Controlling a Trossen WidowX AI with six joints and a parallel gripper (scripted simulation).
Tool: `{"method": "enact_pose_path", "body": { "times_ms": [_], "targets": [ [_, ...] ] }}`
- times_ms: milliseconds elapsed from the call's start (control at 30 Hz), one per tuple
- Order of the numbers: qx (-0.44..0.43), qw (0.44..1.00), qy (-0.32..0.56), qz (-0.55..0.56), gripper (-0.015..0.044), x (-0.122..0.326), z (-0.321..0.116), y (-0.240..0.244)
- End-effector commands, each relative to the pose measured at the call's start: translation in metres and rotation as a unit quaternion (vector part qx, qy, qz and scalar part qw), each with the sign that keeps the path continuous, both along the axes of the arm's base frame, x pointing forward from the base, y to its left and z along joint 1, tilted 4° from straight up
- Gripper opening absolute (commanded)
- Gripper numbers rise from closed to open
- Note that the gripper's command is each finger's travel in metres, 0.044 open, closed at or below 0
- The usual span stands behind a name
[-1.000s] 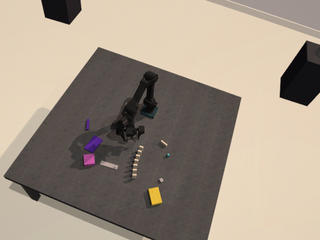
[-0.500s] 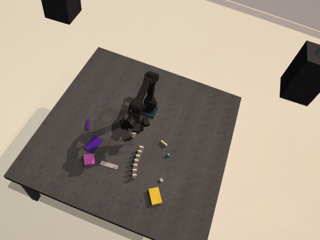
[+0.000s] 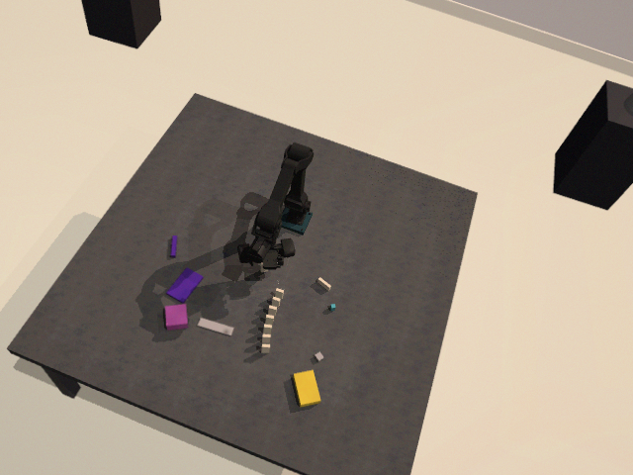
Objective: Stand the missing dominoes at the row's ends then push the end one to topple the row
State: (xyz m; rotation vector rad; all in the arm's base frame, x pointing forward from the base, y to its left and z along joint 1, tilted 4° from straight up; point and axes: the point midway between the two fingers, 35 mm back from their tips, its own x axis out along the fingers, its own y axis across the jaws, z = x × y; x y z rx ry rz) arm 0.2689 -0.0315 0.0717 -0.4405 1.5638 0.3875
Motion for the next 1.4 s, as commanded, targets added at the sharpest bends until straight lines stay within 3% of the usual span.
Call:
{"method": "enact_pose_path", "body": {
  "times_ms": [0,500,933,1267,1367],
  "targets": [
    [-0.002,1.000,0.002,0.003,0.0440,-0.003,-0.014,-0.001],
    [-0.002,1.000,0.002,0.003,0.0440,-0.003,-0.029,-0.002],
    [-0.002,1.000,0.002,0.003,0.0107,-0.003,-0.029,-0.002],
    [-0.002,1.000,0.002,0.003,0.0107,-0.003,-0.029,-0.002],
    [-0.002,1.000,0.002,0.002,0.0107,0.002,-0.011,-0.001]
  ]
}}
